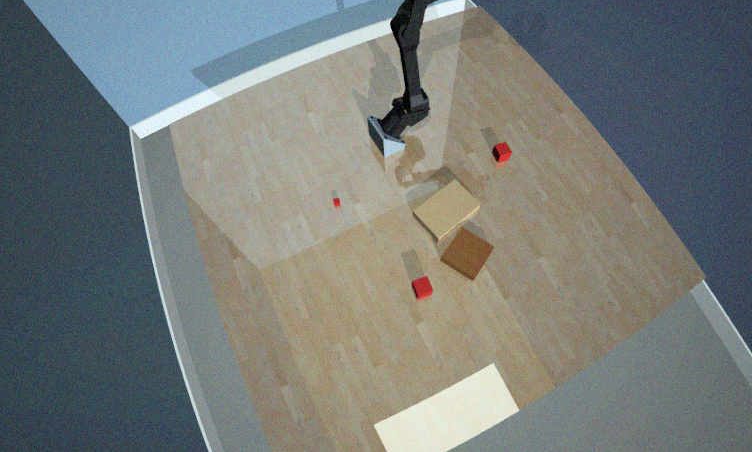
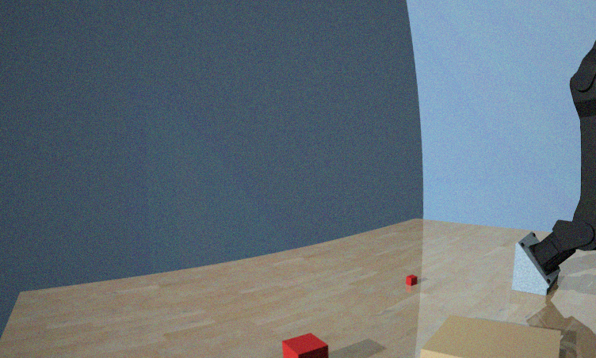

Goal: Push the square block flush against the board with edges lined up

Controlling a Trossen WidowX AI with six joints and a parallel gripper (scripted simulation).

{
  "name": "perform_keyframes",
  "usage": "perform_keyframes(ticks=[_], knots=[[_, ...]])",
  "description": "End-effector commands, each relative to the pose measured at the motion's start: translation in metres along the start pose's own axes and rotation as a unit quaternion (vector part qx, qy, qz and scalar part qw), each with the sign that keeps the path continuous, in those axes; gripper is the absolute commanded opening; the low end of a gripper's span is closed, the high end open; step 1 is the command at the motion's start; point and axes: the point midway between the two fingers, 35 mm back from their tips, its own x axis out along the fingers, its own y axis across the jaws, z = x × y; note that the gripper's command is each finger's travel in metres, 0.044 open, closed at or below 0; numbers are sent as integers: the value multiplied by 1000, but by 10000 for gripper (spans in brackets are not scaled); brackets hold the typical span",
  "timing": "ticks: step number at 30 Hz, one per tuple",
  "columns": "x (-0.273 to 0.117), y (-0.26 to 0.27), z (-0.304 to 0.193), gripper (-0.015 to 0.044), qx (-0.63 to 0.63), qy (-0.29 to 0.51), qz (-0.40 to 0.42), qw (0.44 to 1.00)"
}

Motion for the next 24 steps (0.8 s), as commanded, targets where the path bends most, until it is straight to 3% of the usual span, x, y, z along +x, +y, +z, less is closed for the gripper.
perform_keyframes(ticks=[1,24], knots=[[1,21,-21,0,-40,-1,15,999],[18,64,-104,0,-210,-16,29,977]])
